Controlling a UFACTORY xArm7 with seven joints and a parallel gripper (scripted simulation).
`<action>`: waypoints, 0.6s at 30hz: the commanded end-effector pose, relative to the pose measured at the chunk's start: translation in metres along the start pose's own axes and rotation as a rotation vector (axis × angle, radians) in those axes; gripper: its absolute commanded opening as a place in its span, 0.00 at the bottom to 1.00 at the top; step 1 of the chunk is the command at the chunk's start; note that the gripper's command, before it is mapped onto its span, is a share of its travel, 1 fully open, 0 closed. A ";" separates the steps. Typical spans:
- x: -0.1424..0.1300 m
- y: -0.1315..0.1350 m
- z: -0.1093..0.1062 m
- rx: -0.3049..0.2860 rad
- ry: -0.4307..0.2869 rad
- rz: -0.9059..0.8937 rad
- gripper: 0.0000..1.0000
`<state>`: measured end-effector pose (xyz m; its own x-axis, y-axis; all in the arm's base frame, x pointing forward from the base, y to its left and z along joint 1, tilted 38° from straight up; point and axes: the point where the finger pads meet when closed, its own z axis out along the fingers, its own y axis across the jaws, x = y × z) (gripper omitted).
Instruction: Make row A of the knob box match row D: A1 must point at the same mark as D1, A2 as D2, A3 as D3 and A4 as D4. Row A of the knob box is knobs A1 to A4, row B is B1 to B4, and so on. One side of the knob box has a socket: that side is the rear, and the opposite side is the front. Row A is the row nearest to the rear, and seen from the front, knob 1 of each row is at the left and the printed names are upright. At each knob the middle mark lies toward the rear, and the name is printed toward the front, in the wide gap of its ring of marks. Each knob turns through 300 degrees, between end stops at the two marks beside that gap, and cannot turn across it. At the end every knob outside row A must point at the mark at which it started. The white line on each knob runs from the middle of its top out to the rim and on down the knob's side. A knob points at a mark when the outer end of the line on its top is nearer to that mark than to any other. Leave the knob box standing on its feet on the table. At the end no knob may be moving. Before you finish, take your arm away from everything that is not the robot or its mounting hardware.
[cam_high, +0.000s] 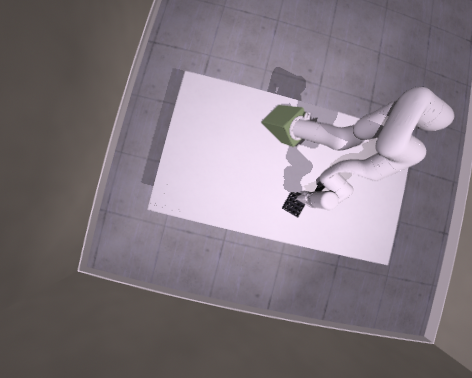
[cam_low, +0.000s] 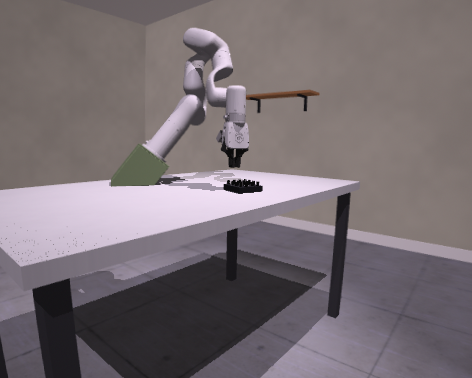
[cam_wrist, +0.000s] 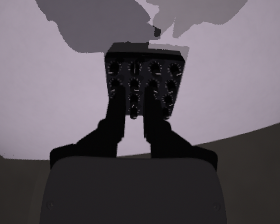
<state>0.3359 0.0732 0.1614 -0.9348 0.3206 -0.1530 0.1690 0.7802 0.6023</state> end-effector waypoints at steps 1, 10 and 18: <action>-0.001 0.000 0.000 -0.001 -0.003 0.000 0.19; -0.001 0.000 0.005 -0.001 -0.003 0.000 0.19; -0.001 0.000 0.014 -0.001 -0.003 0.000 0.19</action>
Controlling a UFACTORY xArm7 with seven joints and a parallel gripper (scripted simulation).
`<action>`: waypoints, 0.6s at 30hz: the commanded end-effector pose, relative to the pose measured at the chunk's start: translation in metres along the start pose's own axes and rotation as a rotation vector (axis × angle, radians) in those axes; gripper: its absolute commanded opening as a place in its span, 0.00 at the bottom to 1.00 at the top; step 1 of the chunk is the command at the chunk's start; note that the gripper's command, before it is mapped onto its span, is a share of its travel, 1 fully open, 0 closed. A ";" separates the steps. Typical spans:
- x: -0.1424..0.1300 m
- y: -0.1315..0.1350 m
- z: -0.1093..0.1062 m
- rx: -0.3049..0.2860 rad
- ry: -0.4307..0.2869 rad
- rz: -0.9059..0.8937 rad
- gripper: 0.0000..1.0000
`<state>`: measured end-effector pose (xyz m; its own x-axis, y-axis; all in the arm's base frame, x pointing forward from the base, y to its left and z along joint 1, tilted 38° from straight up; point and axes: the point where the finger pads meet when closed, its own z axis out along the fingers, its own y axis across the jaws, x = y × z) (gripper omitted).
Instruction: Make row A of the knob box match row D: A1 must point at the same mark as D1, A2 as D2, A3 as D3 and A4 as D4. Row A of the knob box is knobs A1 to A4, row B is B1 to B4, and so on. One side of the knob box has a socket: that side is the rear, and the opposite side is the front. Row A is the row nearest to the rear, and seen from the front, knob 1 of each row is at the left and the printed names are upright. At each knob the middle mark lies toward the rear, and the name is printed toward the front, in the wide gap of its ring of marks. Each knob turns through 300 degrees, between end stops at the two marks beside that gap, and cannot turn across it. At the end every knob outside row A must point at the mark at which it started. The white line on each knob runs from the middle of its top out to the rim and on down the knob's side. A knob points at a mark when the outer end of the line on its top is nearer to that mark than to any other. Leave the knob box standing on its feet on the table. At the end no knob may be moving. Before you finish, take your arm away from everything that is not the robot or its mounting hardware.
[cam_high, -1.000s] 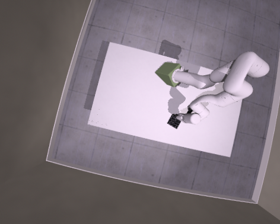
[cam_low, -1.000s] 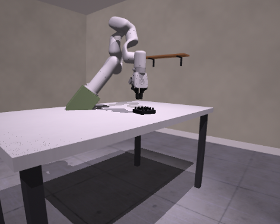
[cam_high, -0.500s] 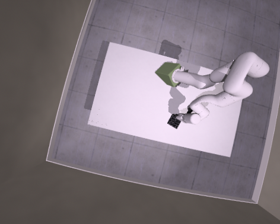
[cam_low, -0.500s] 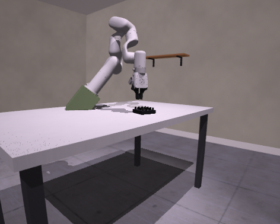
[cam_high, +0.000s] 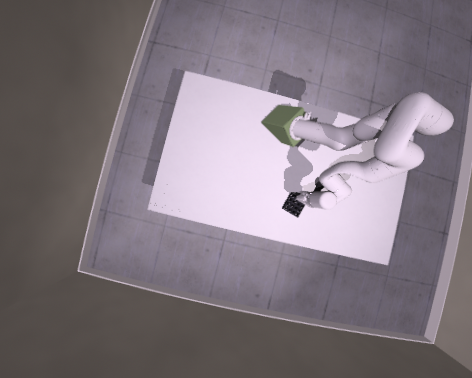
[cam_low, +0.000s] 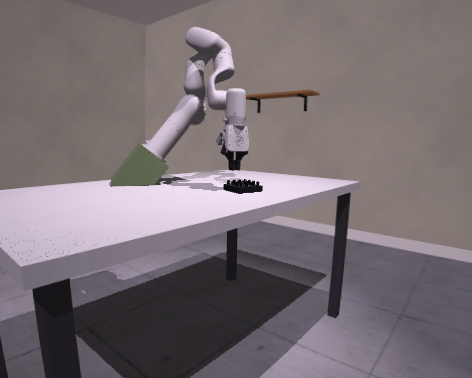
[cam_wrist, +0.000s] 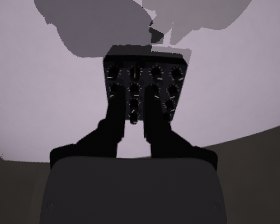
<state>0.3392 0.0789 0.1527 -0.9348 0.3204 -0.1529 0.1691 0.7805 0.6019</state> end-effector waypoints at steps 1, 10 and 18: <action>-0.001 0.000 0.005 -0.002 -0.003 0.000 0.19; -0.001 0.000 0.015 -0.002 -0.003 0.000 0.19; -0.002 0.000 0.024 -0.002 -0.003 0.000 0.19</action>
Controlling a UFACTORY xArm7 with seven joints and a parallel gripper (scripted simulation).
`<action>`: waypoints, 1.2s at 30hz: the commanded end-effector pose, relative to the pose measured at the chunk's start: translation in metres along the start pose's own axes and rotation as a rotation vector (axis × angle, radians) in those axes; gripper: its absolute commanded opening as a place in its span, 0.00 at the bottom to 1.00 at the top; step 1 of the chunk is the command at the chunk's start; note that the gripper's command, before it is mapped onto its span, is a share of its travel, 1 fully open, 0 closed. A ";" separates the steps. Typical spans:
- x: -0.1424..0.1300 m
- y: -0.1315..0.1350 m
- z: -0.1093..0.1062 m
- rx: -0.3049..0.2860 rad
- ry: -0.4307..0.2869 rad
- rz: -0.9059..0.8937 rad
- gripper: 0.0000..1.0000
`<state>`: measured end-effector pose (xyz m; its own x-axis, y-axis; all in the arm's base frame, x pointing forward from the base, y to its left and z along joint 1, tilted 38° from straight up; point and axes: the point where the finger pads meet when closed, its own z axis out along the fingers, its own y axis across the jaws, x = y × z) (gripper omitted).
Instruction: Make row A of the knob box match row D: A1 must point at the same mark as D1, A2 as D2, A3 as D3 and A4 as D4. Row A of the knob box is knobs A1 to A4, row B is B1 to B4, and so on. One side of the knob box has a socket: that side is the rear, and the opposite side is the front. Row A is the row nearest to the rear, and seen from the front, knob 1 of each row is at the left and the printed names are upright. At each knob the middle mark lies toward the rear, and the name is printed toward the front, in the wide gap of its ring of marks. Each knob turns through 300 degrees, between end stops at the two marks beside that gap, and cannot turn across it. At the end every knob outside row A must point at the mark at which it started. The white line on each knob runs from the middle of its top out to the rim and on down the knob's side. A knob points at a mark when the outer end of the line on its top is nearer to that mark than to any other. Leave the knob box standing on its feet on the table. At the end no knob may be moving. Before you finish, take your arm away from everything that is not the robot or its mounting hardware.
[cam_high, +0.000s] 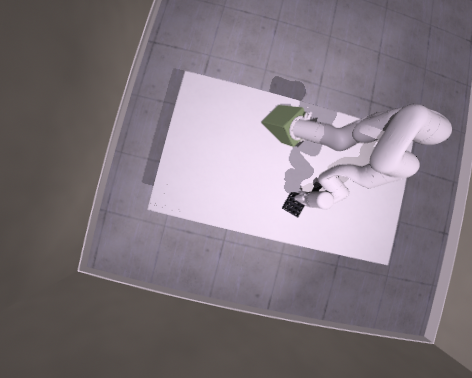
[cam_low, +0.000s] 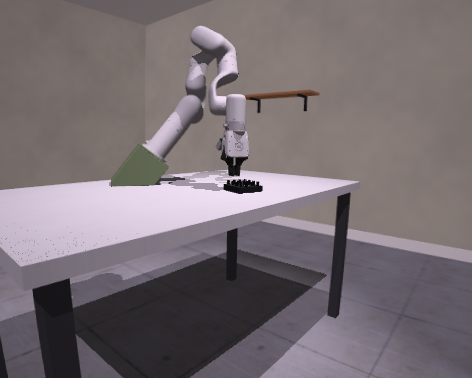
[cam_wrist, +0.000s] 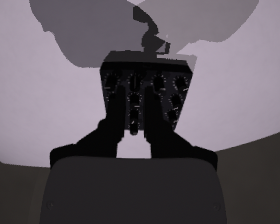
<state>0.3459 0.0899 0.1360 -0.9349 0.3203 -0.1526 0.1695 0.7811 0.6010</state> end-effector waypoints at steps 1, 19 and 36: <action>-0.001 0.000 0.004 -0.003 -0.003 0.000 0.19; -0.001 0.000 0.012 -0.003 -0.003 0.000 0.19; -0.001 0.000 0.012 -0.003 -0.003 0.000 0.19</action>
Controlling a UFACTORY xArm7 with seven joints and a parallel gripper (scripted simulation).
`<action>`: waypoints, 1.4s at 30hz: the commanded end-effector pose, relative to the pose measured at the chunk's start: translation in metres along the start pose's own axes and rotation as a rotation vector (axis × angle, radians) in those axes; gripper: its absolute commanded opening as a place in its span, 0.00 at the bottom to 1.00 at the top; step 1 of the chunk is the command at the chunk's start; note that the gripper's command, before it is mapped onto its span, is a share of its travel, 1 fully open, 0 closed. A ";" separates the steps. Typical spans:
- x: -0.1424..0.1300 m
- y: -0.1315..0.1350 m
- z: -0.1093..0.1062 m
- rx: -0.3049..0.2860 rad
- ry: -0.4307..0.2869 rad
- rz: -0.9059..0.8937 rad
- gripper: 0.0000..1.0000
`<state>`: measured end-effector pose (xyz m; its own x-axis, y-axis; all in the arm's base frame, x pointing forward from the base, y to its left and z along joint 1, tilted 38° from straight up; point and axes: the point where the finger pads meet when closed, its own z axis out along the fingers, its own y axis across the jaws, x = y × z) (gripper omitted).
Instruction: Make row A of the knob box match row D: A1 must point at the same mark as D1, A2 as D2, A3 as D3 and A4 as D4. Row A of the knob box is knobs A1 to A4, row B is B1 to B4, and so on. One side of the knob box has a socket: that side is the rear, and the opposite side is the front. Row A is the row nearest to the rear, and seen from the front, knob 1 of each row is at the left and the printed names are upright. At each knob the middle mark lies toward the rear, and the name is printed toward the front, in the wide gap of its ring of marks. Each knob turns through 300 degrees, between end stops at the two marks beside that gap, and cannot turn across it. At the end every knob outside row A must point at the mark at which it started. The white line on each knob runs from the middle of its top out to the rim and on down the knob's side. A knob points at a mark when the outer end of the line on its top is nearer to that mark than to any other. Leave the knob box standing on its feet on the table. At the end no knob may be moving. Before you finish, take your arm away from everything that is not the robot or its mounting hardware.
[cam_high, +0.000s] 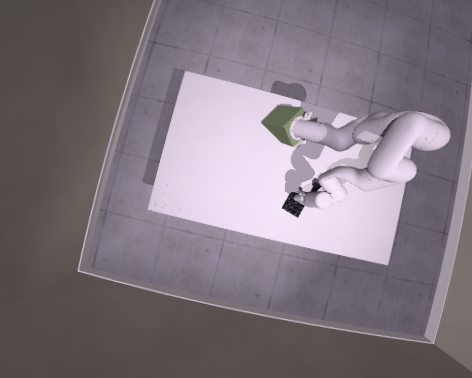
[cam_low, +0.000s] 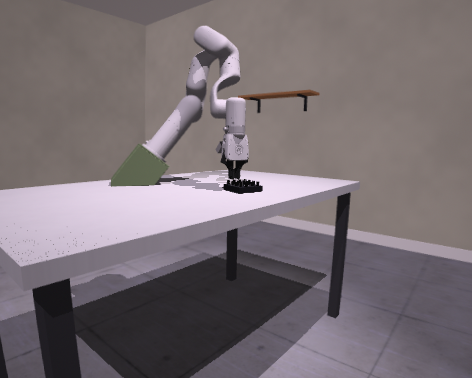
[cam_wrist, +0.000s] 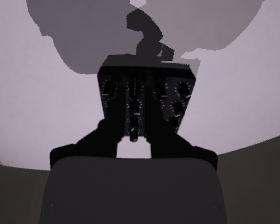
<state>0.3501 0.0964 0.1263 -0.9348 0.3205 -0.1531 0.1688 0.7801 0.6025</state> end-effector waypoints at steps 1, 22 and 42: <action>-0.001 0.000 -0.001 -0.001 -0.003 0.000 0.19; -0.001 0.000 -0.001 -0.001 -0.003 0.000 0.19; -0.001 0.000 0.007 -0.001 -0.002 0.000 0.19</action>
<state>0.3518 0.0993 0.1222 -0.9348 0.3205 -0.1529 0.1690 0.7803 0.6021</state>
